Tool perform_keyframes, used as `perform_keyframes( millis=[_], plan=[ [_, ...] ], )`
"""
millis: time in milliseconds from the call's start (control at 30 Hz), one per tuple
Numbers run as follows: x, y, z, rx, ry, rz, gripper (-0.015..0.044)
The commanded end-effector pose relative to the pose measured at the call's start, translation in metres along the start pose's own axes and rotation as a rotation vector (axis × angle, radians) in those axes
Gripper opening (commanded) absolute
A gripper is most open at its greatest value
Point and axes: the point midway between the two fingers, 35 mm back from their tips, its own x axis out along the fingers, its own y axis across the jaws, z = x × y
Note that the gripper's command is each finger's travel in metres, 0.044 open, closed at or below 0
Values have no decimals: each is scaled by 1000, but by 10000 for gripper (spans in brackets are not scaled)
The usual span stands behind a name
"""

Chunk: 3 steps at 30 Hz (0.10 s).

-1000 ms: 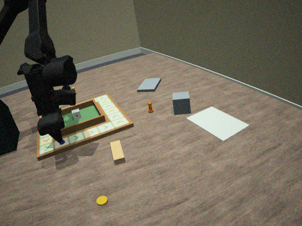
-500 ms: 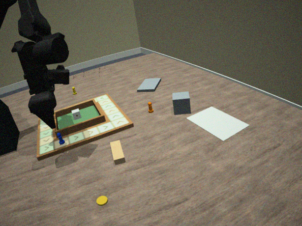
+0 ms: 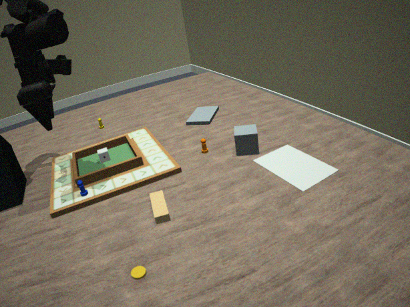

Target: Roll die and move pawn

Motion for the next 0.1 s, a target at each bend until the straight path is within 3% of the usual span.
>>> perform_keyframes(
  millis=[0,67],
  plan=[
    [1,-2,1,1,3,2,440],
    [1,-2,1,1,3,2,440]
  ],
)
